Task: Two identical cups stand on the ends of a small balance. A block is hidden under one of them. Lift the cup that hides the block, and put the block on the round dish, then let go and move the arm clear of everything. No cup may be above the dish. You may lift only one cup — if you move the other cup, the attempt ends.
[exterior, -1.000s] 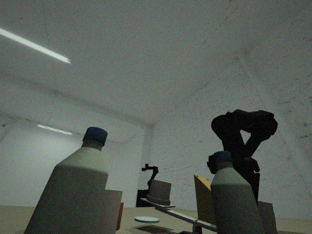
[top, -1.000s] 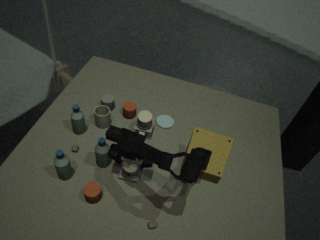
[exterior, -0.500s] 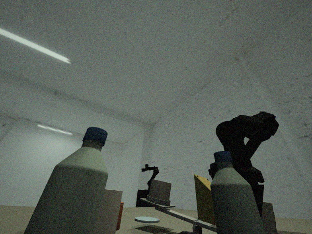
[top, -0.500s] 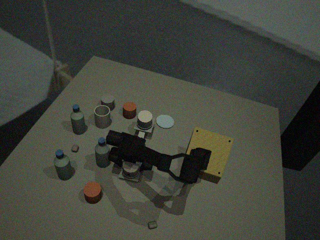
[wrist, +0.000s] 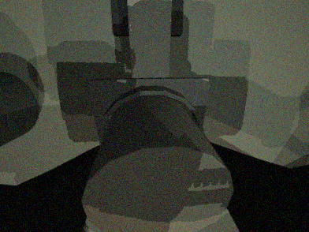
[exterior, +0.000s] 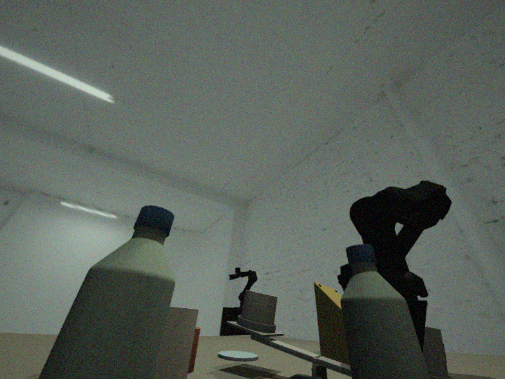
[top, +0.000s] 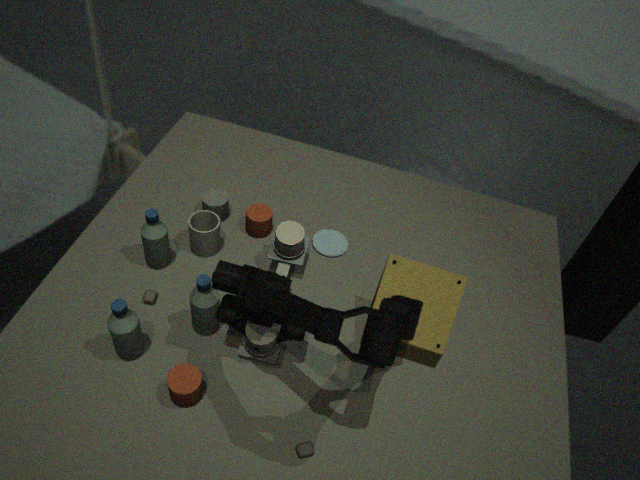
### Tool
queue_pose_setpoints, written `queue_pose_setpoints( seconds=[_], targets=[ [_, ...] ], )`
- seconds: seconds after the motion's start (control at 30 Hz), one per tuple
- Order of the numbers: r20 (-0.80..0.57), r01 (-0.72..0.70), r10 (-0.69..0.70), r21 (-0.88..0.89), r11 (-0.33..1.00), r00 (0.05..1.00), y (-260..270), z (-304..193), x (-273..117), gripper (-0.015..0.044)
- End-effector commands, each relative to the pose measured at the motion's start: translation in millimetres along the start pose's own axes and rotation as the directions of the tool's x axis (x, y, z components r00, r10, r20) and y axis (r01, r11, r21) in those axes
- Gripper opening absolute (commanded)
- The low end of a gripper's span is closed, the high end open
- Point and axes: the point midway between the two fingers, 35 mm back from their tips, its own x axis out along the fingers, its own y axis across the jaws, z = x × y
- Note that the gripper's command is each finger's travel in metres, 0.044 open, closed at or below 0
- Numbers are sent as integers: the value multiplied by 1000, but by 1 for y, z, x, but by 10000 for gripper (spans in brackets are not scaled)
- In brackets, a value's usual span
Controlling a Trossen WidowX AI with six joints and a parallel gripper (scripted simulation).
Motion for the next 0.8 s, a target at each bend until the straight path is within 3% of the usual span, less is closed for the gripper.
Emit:
queue_pose_setpoints(
  seconds=[0.0, 0.17, 0.77],
  targets=[
    [-2, 0, 0, 1, 1000, 1000, 1, 0, -3, 118],
    [0, -1, 1, 1, 1000, 1000, 2, 1, -9, 0],
    [8, -1, 1, 2, 1000, 1000, 6, 3, -31, 0]
  ],
)
